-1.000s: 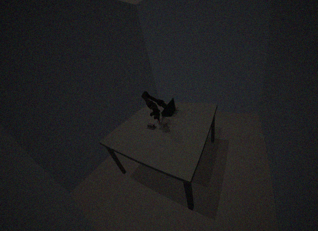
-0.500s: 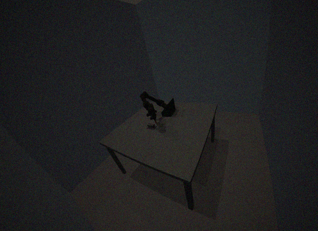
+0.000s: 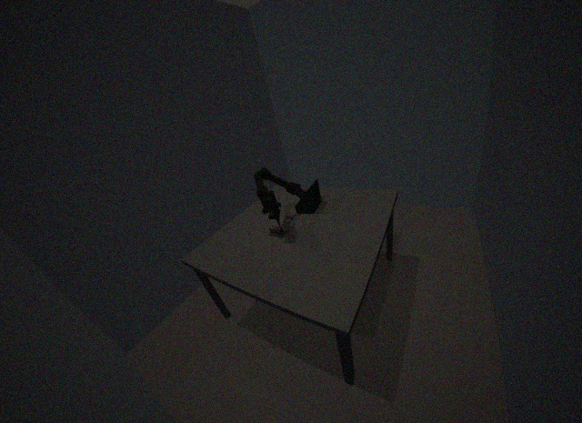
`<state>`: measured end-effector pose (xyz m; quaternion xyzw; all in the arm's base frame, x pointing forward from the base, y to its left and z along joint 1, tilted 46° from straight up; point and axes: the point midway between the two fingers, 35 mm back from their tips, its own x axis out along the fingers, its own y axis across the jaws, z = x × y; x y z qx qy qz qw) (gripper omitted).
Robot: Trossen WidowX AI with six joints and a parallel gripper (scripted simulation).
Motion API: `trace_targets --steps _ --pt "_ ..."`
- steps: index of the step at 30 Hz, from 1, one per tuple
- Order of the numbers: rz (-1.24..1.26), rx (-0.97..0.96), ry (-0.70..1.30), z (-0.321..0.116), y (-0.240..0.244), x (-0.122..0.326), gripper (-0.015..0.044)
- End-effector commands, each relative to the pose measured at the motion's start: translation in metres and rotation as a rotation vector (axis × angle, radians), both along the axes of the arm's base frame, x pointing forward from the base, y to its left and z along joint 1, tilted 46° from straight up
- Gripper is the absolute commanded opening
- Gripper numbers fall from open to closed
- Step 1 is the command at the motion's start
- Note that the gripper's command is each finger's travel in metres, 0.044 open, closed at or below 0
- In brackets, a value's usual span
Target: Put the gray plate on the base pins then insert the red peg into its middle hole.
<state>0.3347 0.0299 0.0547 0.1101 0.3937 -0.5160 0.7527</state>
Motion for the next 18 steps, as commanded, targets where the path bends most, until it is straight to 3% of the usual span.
trace_targets --steps 1,18 --pt "0.000 -0.007 -0.005 0.009 -0.008 0.003 0.0000" --pt "-0.005 -0.020 -0.007 0.029 -0.028 0.007 0.0000"
